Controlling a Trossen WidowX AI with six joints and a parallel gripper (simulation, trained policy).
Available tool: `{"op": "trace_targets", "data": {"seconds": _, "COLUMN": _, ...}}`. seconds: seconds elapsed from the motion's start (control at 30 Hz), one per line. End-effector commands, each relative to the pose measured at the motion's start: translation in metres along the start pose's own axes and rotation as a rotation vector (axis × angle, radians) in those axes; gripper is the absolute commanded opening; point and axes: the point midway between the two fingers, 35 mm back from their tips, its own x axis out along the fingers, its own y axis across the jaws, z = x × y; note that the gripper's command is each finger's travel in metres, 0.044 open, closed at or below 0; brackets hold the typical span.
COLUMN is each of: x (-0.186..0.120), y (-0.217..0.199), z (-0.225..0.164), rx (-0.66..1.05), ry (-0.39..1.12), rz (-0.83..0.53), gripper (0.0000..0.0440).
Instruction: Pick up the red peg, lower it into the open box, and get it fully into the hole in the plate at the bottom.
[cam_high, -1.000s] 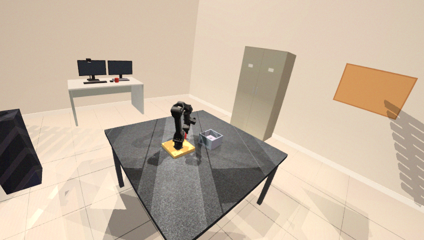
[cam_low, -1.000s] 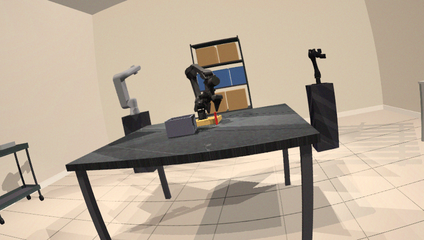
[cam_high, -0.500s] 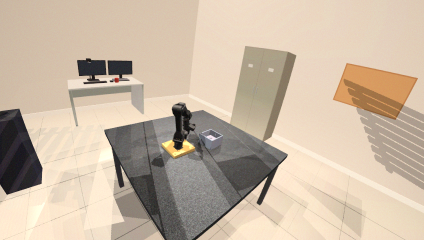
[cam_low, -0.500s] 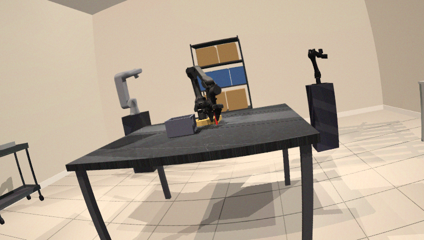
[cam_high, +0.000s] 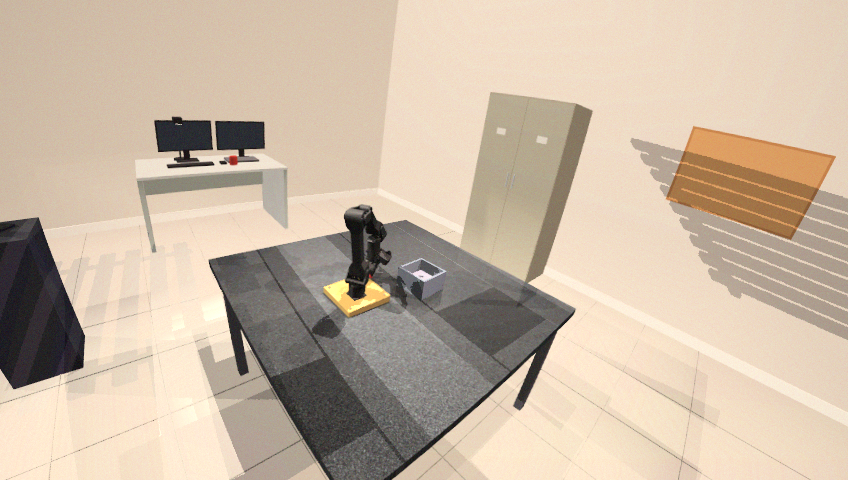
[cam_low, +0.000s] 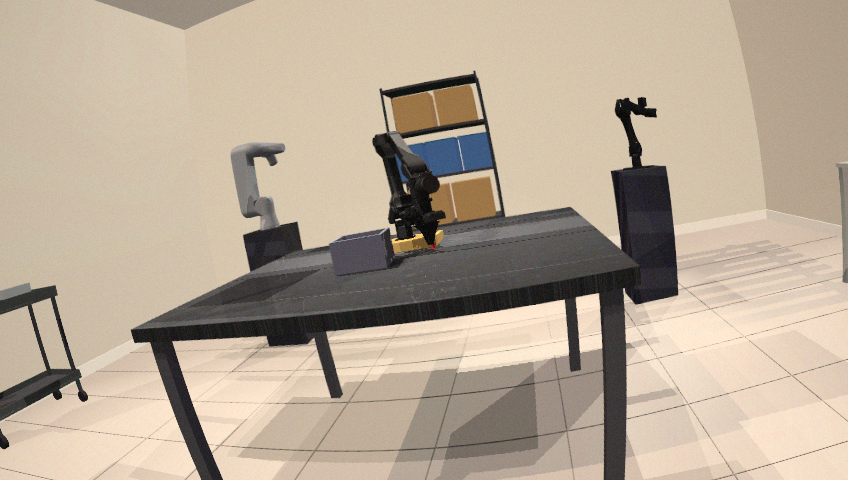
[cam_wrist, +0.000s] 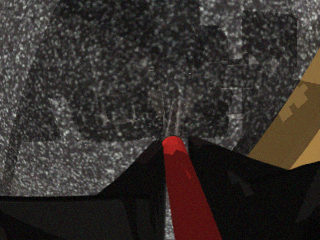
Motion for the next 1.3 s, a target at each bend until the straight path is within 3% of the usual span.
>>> {"op": "trace_targets", "data": {"seconds": 0.0, "x": -0.007, "y": 0.004, "z": 0.005, "rx": -0.018, "ry": -0.014, "rz": 0.017, "gripper": 0.0}}
{"op": "trace_targets", "data": {"seconds": 0.87, "x": -0.098, "y": 0.03, "z": 0.074, "rx": -0.132, "ry": -0.25, "rz": 0.092, "gripper": 0.0}}
{"op": "trace_targets", "data": {"seconds": 1.27, "x": -0.114, "y": 0.033, "z": 0.125, "rx": -0.073, "ry": -0.3, "rz": 0.086, "gripper": 0.0}}
